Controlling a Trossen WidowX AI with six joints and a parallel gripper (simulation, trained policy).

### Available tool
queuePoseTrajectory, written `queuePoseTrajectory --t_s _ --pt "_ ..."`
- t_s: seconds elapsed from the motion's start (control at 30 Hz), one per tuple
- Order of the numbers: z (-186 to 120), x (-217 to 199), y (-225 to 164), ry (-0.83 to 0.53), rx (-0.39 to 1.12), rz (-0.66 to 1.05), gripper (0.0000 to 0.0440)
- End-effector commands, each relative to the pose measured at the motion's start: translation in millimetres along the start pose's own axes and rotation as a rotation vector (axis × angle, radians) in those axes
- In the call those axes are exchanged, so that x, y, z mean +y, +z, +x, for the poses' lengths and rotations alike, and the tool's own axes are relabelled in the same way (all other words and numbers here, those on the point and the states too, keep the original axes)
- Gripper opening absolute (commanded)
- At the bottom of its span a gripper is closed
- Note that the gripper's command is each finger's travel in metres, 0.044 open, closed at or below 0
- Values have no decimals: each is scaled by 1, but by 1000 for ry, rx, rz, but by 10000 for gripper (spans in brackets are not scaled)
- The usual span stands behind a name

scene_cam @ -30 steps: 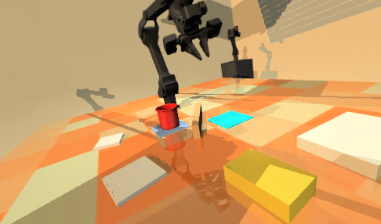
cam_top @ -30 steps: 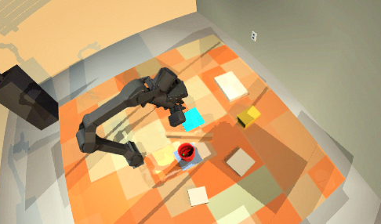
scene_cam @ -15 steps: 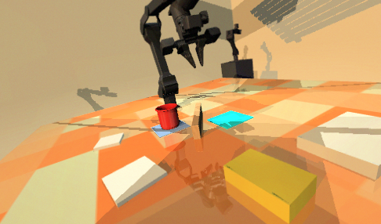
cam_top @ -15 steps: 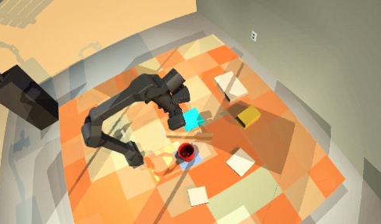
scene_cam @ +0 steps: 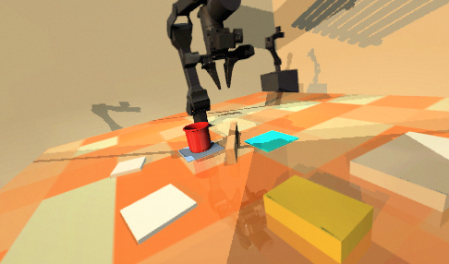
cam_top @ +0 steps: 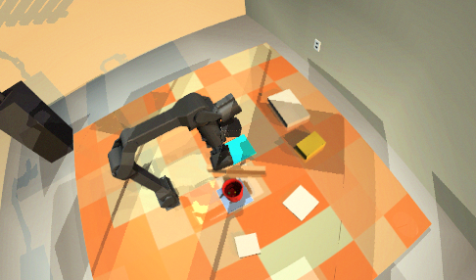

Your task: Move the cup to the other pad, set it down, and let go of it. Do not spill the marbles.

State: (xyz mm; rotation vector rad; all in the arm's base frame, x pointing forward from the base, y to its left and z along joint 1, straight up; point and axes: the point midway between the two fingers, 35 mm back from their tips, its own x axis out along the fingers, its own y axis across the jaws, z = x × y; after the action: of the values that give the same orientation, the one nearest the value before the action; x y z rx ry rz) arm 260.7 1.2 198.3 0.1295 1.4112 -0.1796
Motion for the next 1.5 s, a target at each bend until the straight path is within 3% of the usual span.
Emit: queuePoseTrajectory --t_s 0.0,1.47 --pt "6 -6 -2 -21 41 -4 108" --pt "104 -64 -22 -69 257 -103 174"
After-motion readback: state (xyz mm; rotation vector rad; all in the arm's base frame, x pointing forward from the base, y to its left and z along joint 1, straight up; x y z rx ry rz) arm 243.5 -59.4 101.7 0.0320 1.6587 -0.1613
